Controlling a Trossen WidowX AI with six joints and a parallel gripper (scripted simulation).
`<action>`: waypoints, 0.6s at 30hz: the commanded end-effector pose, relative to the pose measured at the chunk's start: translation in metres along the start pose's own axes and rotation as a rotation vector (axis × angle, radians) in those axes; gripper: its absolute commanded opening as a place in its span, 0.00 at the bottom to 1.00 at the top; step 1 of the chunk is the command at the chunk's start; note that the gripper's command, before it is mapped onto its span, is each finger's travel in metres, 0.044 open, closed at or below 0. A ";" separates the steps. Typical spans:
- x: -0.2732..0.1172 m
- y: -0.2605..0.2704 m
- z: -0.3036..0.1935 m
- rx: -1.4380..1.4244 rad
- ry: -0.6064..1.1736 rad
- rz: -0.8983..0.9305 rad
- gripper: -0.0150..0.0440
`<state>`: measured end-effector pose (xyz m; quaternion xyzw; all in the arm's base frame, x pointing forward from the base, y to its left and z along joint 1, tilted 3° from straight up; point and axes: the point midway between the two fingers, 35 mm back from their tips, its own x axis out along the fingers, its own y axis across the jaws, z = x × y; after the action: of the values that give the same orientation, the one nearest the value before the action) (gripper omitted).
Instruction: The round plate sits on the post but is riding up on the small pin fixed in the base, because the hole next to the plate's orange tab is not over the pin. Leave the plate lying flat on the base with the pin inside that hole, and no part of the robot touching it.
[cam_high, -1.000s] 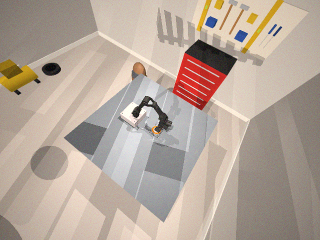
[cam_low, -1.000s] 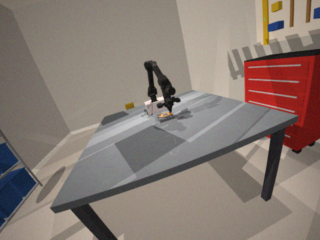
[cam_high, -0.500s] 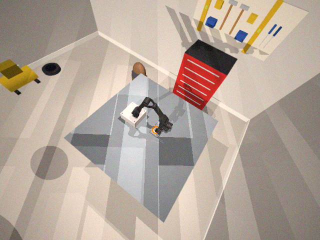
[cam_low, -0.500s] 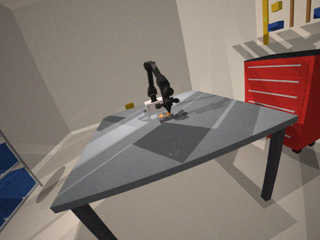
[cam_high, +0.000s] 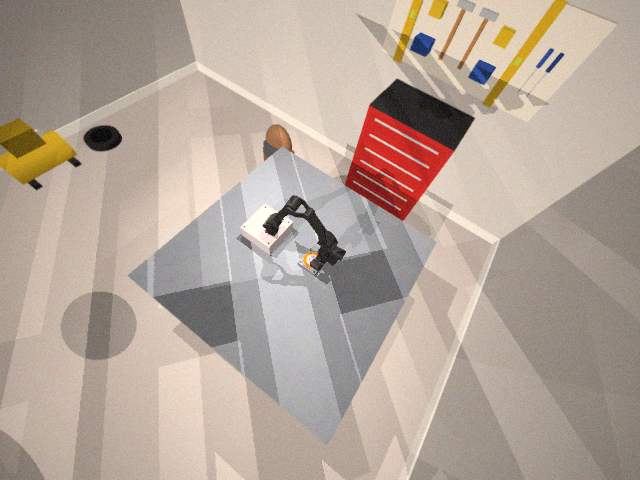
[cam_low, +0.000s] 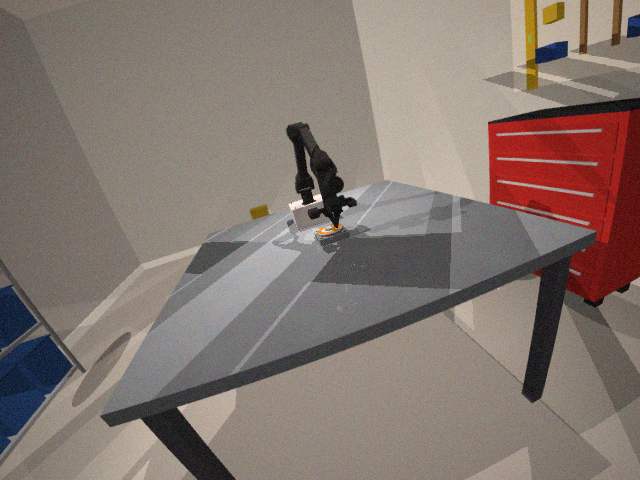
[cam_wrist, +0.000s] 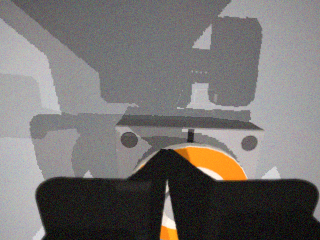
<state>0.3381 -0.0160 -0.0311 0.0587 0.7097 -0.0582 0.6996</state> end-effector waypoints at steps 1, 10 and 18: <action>0.001 -0.006 0.000 0.003 0.006 -0.007 0.25; 0.004 -0.011 0.002 0.003 0.006 -0.008 0.25; -0.034 -0.010 -0.001 0.003 0.006 -0.008 0.25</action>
<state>0.3340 -0.0257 -0.0144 0.0593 0.7188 -0.0613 0.6900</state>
